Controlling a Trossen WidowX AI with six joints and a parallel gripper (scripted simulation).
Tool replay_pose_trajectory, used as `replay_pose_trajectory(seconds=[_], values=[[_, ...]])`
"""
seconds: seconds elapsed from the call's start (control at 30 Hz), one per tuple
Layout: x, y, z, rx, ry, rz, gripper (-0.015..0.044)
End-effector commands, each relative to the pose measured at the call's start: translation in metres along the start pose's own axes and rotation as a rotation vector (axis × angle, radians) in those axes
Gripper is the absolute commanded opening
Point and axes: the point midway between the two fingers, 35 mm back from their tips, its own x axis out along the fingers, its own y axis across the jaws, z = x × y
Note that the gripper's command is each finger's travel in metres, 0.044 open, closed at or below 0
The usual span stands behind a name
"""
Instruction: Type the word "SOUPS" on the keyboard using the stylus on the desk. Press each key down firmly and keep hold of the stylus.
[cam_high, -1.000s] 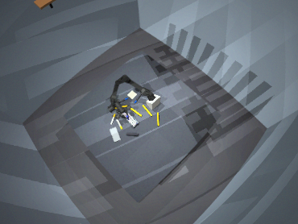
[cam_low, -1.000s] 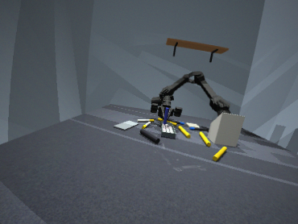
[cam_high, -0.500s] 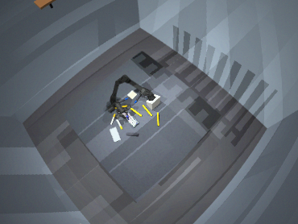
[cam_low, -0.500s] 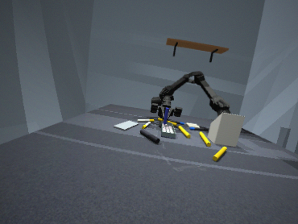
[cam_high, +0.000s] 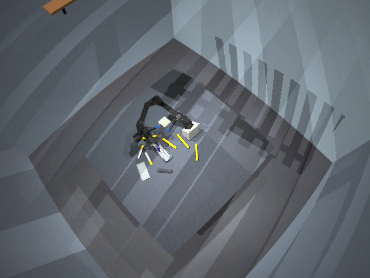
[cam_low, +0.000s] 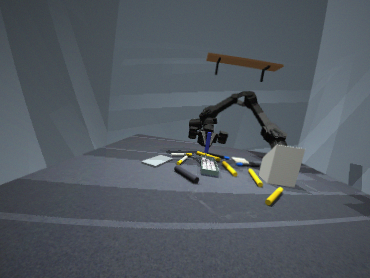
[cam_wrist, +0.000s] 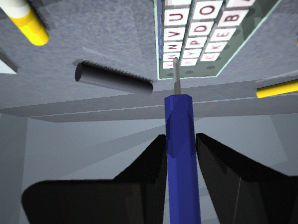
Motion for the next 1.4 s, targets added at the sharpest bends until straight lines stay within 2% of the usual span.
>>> replay_pose_trajectory(seconds=[0.0,0.2,0.3,0.67,0.97,1.37], values=[[-0.004,0.0,-0.003,0.009,0.002,0.002,0.0081],[-0.002,0.0,-0.002,0.002,-0.001,0.001,0.0064],[0.001,-0.002,-0.004,0.003,0.0,0.001,0.0],[0.025,-0.02,-0.024,0.01,0.004,0.0,0.0],[0.035,-0.02,-0.006,0.01,0.004,-0.001,0.0],[0.035,-0.02,-0.006,0.01,0.004,-0.001,0.0]])
